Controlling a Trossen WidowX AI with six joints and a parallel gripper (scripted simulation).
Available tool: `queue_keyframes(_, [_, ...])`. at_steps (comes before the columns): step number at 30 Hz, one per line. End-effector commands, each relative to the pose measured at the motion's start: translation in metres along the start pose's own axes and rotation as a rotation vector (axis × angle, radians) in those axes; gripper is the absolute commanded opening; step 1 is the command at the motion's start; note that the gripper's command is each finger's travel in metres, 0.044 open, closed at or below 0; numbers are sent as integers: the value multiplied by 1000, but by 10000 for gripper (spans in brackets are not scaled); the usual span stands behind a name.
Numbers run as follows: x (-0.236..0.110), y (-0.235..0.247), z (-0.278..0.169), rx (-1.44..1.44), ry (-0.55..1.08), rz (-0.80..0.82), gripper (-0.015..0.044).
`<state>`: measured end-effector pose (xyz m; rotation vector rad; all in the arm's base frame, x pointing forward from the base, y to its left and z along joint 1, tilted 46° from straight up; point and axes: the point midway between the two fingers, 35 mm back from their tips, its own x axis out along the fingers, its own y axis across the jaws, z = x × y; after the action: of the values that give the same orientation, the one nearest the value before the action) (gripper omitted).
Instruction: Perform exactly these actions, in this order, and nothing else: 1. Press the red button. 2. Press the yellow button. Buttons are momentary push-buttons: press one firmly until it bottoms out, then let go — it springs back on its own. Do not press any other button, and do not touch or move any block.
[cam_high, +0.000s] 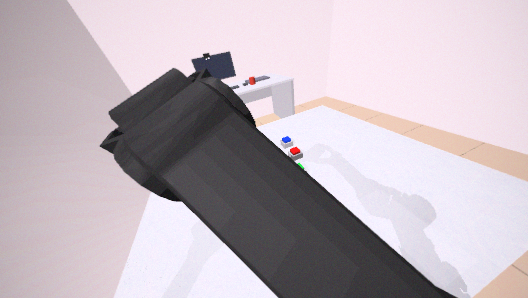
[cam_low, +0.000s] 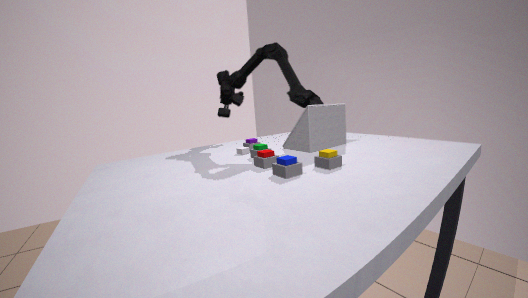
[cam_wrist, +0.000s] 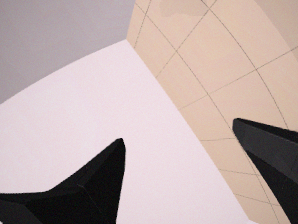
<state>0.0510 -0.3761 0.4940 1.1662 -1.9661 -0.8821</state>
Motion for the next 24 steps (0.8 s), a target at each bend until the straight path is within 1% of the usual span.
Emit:
queue_keyframes(1, [-22, -66, -34, -185, 100, -174, 400])
queue_keyframes(6, [-60, -141, -62, -419, 219, -353, 400])
queue_keyframes(11, [-113, -207, -82, -660, 362, -501, 400])
queue_keyframes(18, [-207, -285, -91, -1023, 606, -657, 400])
queue_keyframes(24, [-297, -334, -79, -1357, 850, -733, 400])
